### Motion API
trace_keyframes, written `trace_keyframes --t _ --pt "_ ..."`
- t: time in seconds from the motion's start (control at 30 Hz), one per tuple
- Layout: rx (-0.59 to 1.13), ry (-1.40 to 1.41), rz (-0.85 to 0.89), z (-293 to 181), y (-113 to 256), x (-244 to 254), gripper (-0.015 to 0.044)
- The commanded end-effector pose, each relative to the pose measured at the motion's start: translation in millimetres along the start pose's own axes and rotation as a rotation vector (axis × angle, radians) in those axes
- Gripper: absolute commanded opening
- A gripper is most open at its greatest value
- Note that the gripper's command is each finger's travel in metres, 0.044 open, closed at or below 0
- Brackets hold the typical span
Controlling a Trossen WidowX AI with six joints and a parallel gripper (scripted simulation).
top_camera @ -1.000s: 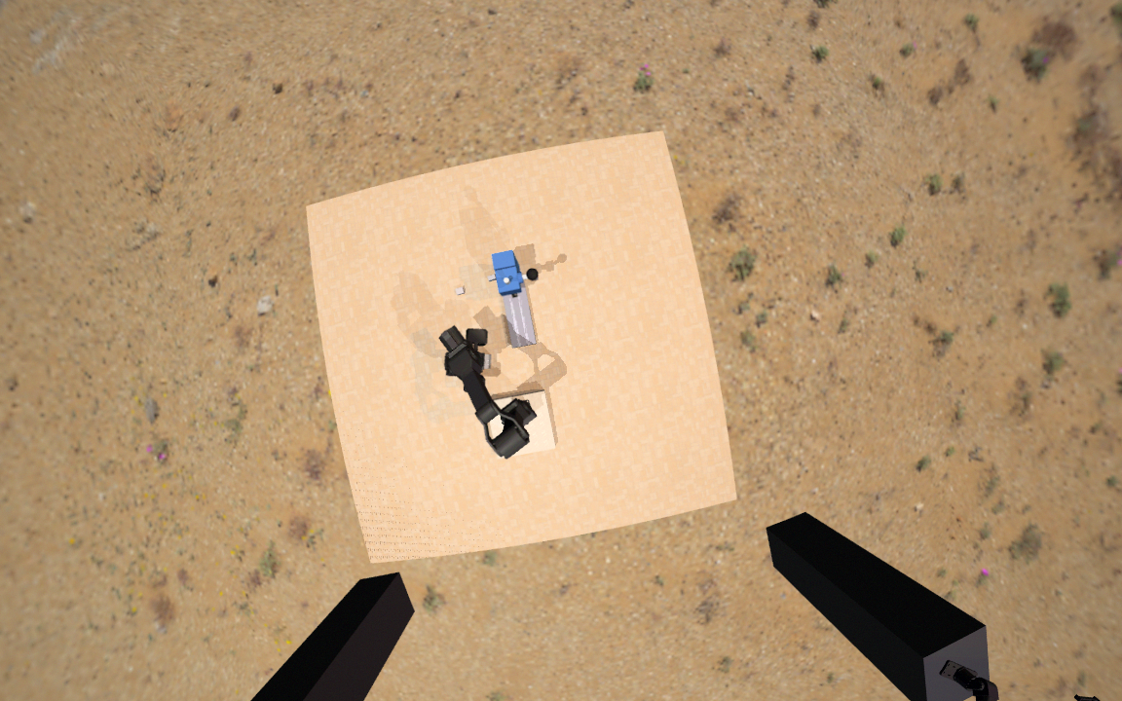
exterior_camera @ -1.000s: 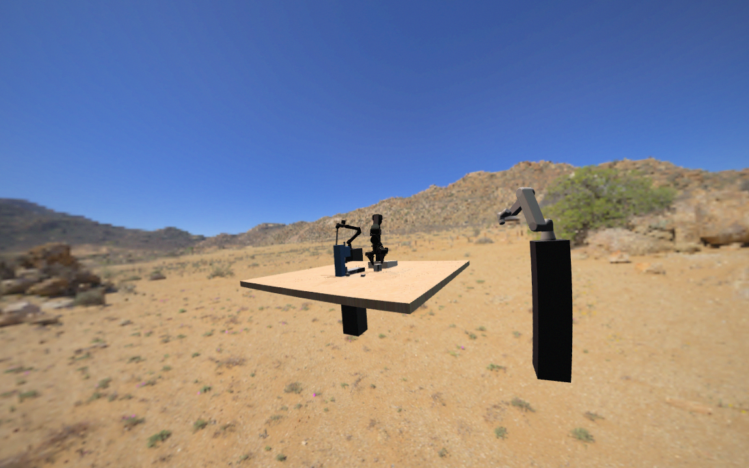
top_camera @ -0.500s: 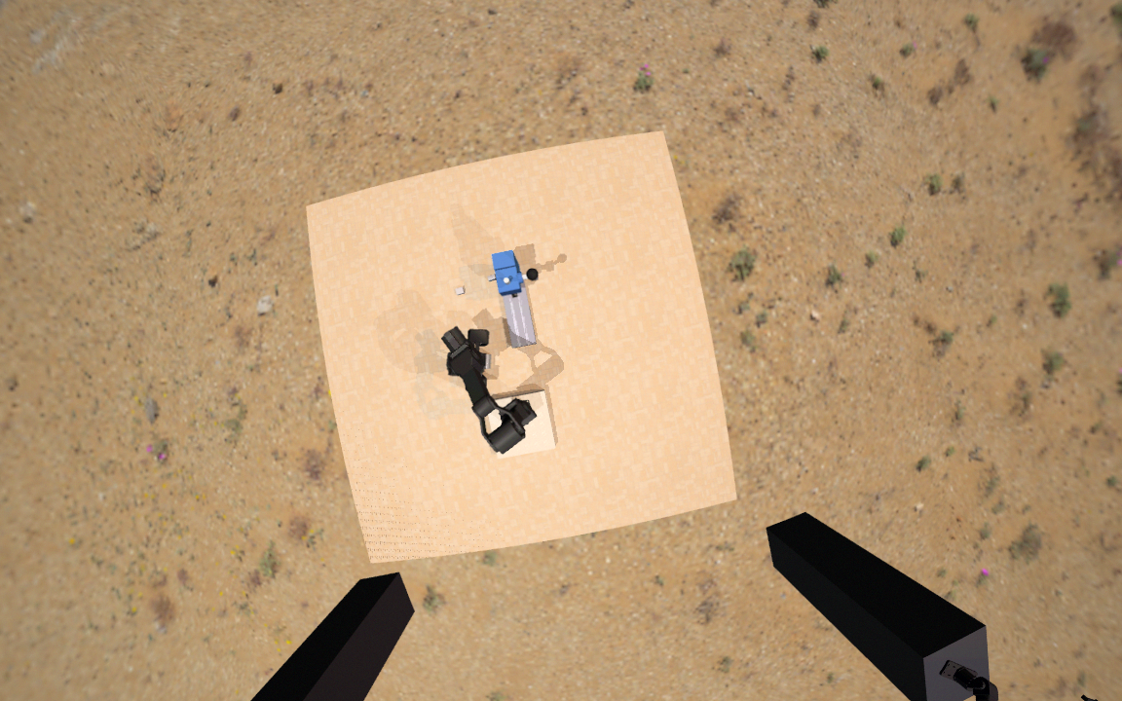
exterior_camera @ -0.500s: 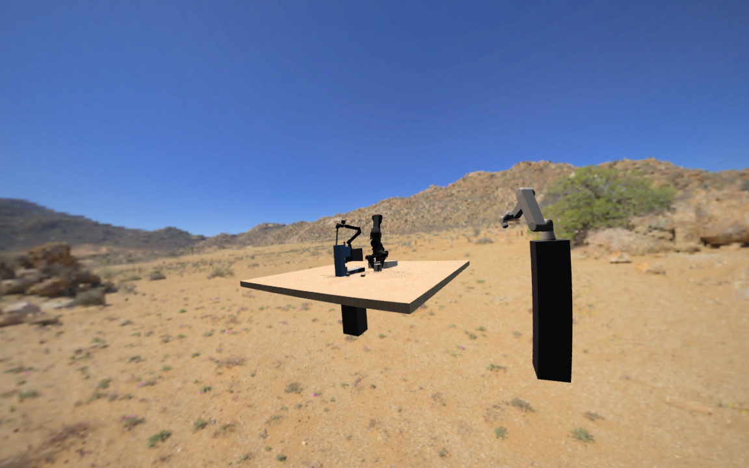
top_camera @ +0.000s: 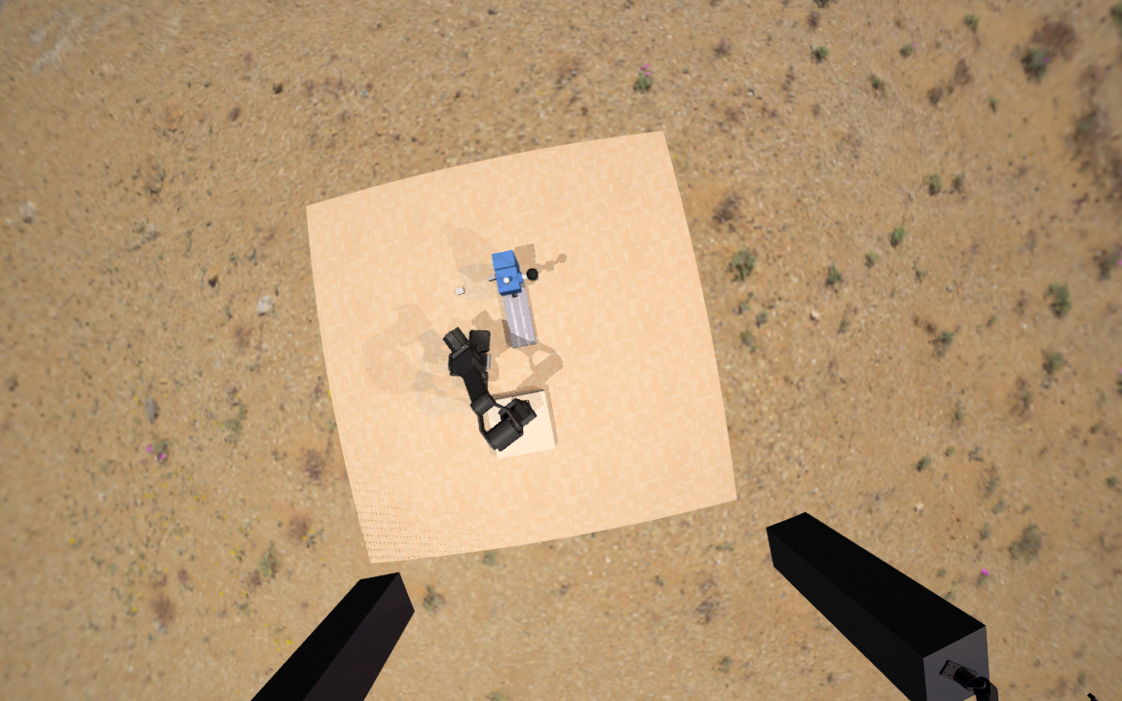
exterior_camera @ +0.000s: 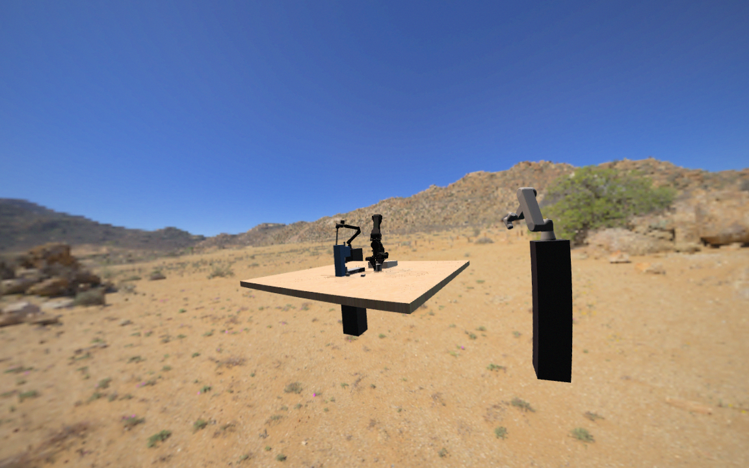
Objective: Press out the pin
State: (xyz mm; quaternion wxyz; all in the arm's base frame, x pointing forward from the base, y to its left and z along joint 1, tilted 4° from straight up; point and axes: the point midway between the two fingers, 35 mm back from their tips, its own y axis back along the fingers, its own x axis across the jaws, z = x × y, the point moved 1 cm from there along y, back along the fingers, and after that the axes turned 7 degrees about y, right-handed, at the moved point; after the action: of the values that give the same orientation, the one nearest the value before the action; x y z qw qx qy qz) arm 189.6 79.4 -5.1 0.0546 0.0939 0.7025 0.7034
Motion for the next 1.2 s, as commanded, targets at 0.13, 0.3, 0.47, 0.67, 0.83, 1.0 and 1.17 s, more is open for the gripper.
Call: trace_keyframes --t 0.13,0.3,0.47,0.67,0.83,1.0,1.17 --pt "0.006 -0.005 0.000 -1 -1 0 0.0144" --pt "0.006 -0.005 0.000 0 7 -1 0.0032" --pt "0.005 -0.005 -0.001 2 36 -4 0.0000" --pt "0.005 -0.005 -0.001 2 73 -3 0.0000" --pt "0.006 -0.005 -0.001 0 94 0 0.0000" --pt "0.006 -0.006 -0.001 -2 95 -2 0.0000" --pt "0.006 -0.006 -0.003 -17 101 -13 0.0000"
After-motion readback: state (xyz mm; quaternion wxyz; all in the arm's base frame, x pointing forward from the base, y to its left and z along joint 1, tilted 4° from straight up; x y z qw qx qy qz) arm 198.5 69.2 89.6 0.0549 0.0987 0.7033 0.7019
